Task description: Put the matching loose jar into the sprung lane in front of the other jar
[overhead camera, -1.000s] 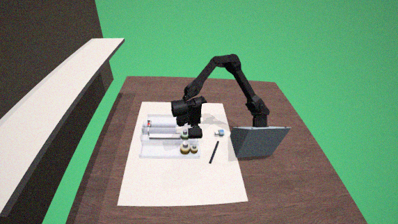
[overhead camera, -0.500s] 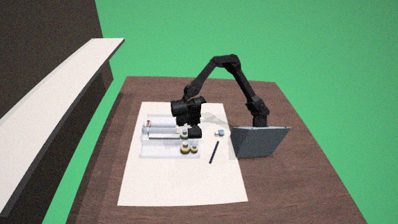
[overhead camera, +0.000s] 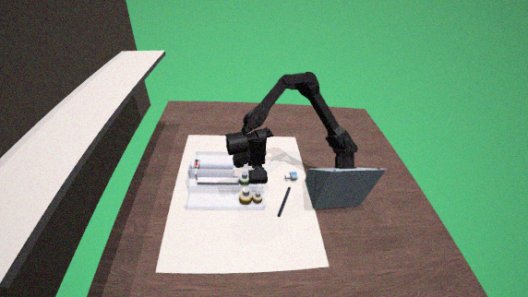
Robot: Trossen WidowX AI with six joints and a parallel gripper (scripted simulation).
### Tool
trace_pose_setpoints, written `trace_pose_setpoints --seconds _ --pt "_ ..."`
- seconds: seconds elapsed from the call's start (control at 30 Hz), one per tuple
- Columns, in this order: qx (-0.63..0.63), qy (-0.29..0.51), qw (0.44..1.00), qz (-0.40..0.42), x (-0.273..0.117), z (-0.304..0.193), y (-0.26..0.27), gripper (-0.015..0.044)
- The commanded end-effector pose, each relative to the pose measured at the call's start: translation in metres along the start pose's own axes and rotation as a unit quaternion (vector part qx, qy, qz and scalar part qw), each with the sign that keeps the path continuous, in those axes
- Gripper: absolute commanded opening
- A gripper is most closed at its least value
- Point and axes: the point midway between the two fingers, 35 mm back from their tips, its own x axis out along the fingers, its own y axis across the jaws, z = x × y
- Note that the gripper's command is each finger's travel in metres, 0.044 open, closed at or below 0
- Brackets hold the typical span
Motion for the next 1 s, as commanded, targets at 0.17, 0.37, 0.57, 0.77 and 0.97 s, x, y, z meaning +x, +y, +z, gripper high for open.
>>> trace_pose_setpoints --seconds 0.17,0.37,0.57,0.77,0.97 --pt "0.009 -0.011 1.000 -0.002 0.0009 0.0075 -0.0023 0.0000" --pt "0.009 -0.011 1.000 -0.002 0.0027 0.0075 -0.0023 0.0000" --pt "0.009 -0.011 1.000 -0.002 0.0045 0.0075 -0.0024 0.0000" --pt "0.009 -0.011 1.000 -0.002 0.0063 0.0075 -0.0024 0.0000" --pt "0.009 -0.011 1.000 -0.003 0.0081 0.0074 -0.0024 0.0000"
